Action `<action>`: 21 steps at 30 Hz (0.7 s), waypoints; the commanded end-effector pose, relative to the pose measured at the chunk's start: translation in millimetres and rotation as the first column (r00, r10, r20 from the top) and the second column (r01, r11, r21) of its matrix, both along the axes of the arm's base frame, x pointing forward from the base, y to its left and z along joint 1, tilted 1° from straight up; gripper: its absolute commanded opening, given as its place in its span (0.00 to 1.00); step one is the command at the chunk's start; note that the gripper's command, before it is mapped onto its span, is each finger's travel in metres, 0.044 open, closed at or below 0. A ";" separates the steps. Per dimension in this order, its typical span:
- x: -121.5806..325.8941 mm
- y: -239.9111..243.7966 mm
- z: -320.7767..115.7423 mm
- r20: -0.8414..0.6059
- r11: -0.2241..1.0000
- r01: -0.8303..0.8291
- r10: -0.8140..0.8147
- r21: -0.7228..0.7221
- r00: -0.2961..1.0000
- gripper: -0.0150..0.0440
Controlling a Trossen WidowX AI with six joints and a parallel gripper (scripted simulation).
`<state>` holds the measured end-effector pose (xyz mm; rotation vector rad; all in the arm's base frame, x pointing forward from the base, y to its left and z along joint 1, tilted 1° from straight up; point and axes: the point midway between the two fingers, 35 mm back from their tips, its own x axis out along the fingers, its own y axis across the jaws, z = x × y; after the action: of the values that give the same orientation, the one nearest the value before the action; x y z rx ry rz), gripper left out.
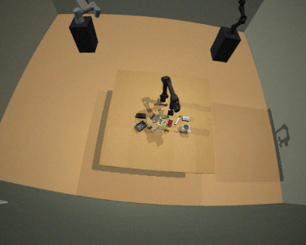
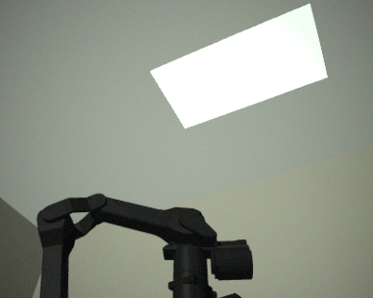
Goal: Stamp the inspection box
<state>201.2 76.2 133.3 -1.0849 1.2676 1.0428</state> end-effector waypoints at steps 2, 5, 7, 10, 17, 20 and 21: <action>-3.5 -0.5 3.5 -0.018 1.000 0.003 -0.003 -0.002 1.000 0.68; -3.5 -0.5 3.5 -0.018 1.000 0.003 -0.003 -0.002 1.000 0.68; -3.5 -0.5 3.5 -0.018 1.000 0.003 -0.003 -0.002 1.000 0.68; -3.5 -0.5 3.5 -0.018 1.000 0.003 -0.003 -0.002 1.000 0.68; -3.3 -1.2 2.7 -0.018 1.000 0.000 0.000 -0.007 1.000 0.68; -3.3 -1.2 2.7 -0.018 1.000 0.000 0.000 -0.007 1.000 0.68; -3.3 -1.2 2.7 -0.018 1.000 0.000 0.000 -0.007 1.000 0.68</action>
<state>197.9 75.0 136.1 -1.0829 1.2858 1.0507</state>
